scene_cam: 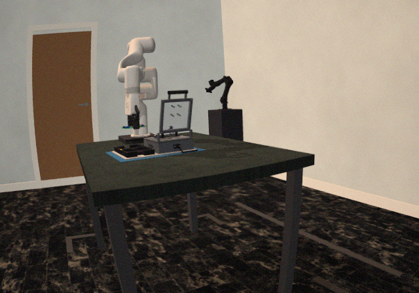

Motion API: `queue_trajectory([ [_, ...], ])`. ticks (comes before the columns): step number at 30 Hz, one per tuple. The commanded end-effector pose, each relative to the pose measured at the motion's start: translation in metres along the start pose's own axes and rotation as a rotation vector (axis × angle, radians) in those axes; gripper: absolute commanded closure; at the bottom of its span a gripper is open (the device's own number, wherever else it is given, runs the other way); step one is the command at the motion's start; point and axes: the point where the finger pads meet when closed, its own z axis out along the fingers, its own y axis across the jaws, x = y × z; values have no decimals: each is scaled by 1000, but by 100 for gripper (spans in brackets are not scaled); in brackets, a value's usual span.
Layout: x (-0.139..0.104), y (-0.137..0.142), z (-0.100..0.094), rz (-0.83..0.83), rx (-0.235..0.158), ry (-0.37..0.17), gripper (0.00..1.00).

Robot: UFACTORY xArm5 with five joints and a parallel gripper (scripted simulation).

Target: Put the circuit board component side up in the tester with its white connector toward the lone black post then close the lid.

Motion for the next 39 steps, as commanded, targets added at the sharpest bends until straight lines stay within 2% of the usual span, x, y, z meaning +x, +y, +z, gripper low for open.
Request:
queue_trajectory([
  [1, 9, 5, -2, 0, -4, -2, 21],
  [8, 24, 10, -3, 0, -4, -1, 21],
  [23, 75, 27, -8, 0, -6, -1, 21],
  [25, 75, 27, -8, 0, -6, -1, 21],
  [39, 118, 42, -11, 0, -7, 0, 21],
])
